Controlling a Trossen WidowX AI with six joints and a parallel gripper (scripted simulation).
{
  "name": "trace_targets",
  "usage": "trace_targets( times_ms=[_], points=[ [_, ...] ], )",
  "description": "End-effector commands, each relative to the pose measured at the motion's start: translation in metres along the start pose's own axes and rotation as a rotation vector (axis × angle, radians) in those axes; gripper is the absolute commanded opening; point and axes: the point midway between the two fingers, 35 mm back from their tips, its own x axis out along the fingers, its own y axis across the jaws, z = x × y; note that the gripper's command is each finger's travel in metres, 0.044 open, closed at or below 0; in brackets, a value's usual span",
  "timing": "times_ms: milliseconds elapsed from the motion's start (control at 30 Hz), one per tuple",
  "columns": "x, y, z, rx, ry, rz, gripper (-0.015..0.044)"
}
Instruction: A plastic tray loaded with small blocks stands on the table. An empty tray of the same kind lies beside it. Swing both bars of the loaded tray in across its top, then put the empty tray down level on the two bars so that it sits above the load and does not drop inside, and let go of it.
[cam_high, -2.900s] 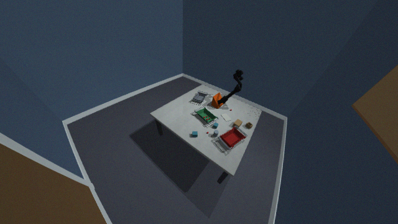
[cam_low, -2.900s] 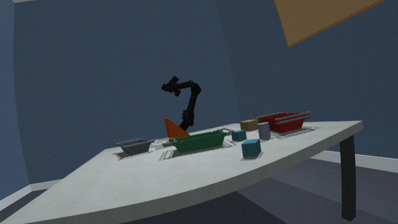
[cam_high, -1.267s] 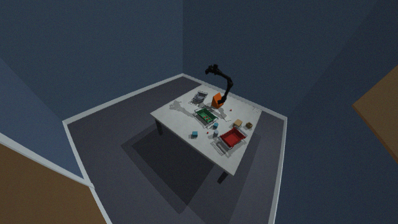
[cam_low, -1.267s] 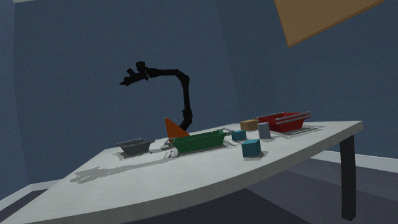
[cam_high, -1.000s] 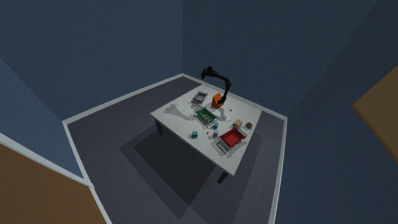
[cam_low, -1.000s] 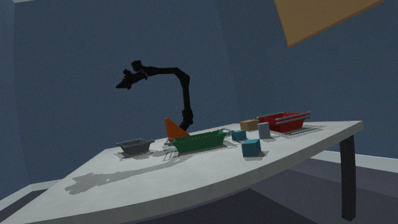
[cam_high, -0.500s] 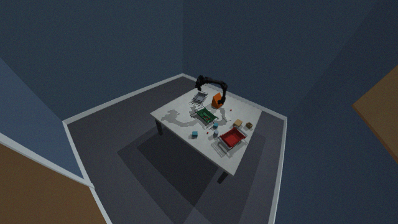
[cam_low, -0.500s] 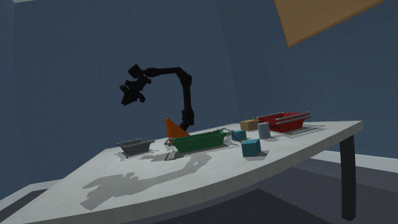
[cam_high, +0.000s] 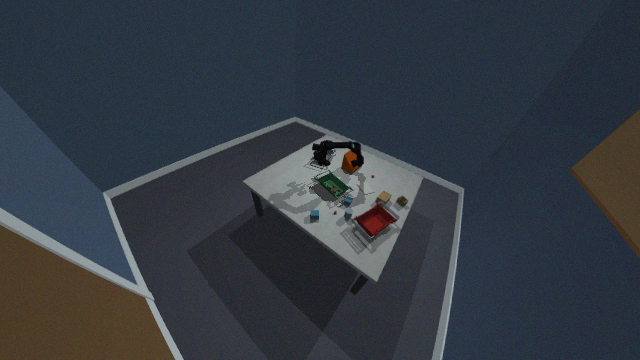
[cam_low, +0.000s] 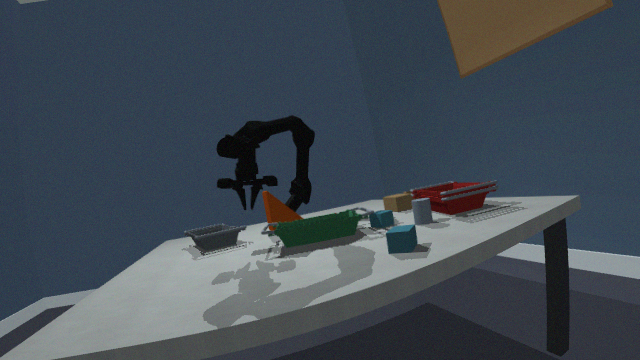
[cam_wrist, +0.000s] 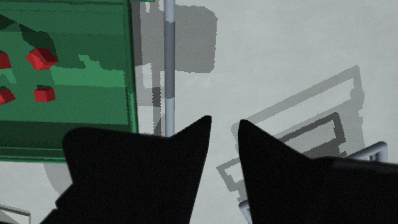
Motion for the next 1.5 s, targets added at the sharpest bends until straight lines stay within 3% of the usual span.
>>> trace_targets(
  times_ms=[0,267,800,1467],
  points=[
    [0.025,0.042,0.0,-0.038,0.091,0.127,0.0088],
    [0.03,0.043,0.0,-0.038,0.091,0.127,0.0088],
    [0.085,0.051,-0.005,-0.038,0.091,0.13,0.0088],
    [0.047,0.078,-0.003,-0.037,0.092,0.131,0.0088]
  ],
)
